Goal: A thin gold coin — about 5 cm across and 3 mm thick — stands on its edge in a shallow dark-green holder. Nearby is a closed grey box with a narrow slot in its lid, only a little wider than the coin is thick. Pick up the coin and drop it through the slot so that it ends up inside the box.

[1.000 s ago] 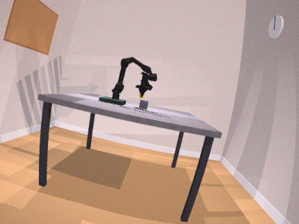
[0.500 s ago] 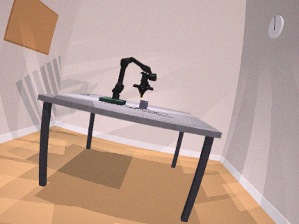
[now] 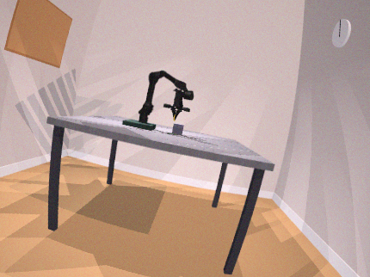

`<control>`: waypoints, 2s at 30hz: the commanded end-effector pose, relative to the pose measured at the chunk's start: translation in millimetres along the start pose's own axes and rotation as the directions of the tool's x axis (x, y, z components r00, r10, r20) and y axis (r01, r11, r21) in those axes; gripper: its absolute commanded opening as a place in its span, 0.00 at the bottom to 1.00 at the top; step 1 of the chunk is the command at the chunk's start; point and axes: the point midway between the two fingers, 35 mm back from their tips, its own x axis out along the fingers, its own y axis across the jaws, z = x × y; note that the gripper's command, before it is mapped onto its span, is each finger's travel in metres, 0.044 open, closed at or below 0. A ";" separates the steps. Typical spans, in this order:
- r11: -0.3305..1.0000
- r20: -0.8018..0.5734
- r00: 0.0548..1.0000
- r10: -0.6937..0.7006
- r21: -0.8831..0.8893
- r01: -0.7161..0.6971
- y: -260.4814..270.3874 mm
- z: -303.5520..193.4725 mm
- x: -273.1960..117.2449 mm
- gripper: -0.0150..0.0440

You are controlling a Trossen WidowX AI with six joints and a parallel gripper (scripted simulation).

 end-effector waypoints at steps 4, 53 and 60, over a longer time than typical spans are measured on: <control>1.000 -0.002 1.000 0.003 -0.013 -0.003 -3.1 12.0 -0.1 0.25; 1.000 0.009 1.000 0.001 -0.017 -0.001 -14.7 94.8 -0.4 0.25; 1.000 0.010 1.000 0.001 -0.010 -0.001 -14.8 98.2 -0.5 0.25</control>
